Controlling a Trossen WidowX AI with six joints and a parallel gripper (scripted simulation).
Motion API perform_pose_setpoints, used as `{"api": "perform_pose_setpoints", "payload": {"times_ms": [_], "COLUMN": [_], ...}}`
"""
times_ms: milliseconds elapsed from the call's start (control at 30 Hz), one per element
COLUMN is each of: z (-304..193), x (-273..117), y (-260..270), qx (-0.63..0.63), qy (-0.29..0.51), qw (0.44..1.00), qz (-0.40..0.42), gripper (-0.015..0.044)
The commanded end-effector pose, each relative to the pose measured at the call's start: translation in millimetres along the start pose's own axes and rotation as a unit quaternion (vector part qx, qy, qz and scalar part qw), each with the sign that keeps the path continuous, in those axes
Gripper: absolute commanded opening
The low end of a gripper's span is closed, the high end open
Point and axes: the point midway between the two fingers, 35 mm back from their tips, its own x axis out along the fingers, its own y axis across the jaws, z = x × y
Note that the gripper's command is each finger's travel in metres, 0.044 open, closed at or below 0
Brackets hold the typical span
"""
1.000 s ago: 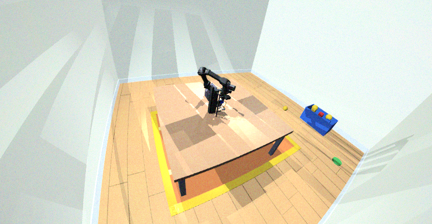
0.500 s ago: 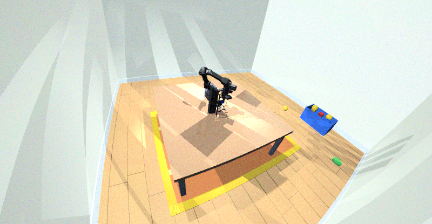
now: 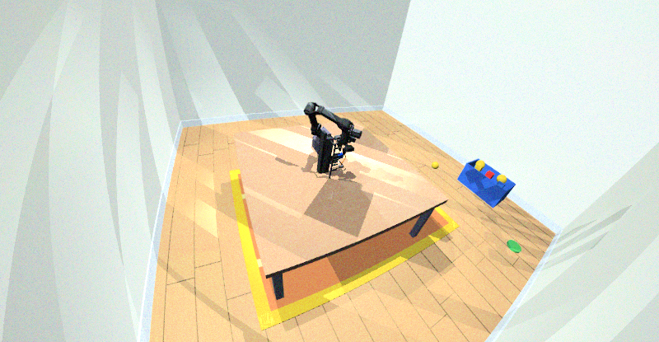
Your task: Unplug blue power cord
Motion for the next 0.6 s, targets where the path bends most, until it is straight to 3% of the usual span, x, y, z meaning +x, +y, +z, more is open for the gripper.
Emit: {"api": "perform_pose_setpoints", "payload": {"times_ms": [0,133,267,567], "z": [-0.7,21.2,57.5,59.7], "x": [0.0,-5.1,-12.1,-12.5], "y": [0.3,-1.2,0.3,0.6], "qx": [-0.002,-0.002,-0.002,-0.002], "qy": [0.001,0.000,-0.001,-0.001], "qw": [1.000,1.000,1.000,1.000], "qz": [0.000,0.000,0.000,0.000], "gripper": [0.0341,0.0440,0.0440,0.0440]}}
